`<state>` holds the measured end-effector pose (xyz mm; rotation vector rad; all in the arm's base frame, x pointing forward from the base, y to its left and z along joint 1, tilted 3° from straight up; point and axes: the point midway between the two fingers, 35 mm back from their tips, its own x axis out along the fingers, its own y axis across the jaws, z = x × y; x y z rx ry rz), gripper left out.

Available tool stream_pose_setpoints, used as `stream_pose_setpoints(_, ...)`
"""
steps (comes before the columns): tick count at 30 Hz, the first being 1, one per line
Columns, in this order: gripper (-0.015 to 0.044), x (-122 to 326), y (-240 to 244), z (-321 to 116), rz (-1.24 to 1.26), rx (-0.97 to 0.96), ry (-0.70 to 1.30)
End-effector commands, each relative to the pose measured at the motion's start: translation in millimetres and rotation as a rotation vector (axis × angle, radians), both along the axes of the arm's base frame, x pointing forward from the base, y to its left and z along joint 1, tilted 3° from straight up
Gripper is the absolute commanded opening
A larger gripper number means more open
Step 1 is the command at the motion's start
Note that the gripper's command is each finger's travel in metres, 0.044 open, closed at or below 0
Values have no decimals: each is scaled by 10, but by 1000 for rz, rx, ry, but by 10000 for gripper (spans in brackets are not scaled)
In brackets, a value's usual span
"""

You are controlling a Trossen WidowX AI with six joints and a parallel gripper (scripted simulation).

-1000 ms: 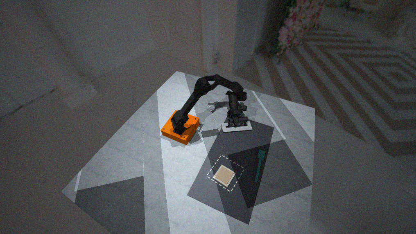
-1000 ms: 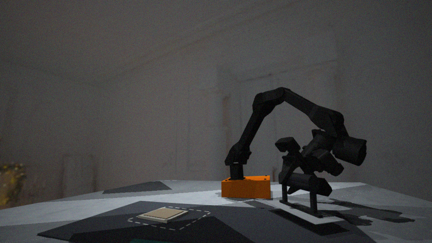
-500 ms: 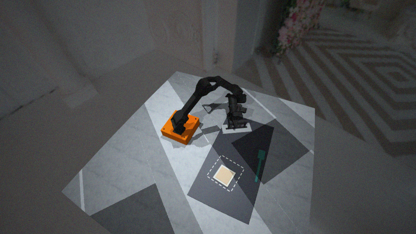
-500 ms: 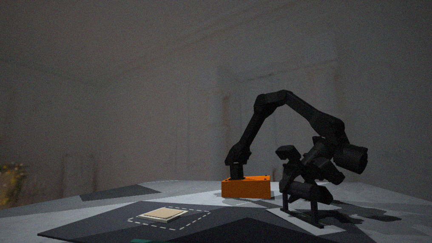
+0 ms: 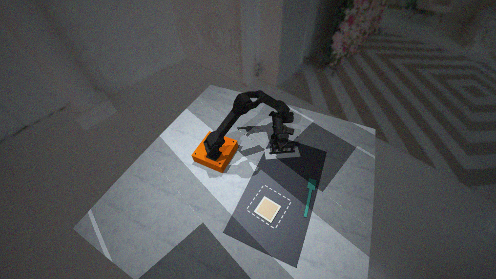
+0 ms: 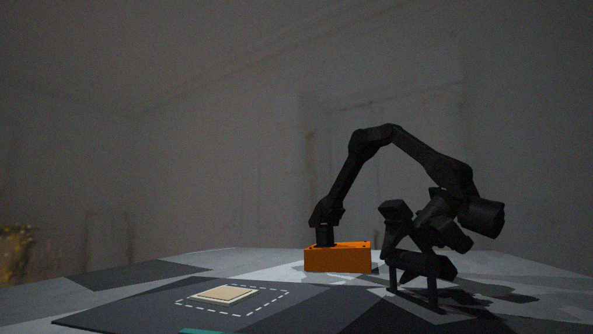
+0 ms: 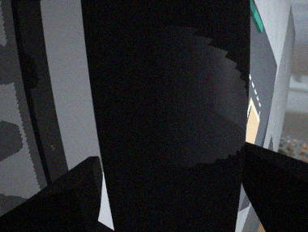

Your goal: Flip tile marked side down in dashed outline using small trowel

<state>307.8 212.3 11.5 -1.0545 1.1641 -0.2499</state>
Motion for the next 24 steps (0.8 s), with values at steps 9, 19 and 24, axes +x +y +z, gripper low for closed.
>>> stream_pose_setpoints(9, 300, -109, 195, 164, 4, 3, 0)
stream_pose_setpoints(19, 300, -288, 364, 448, 3, 4, 3)
stream_pose_setpoints(24, 300, -534, 78, 961, 23, 5, 7)
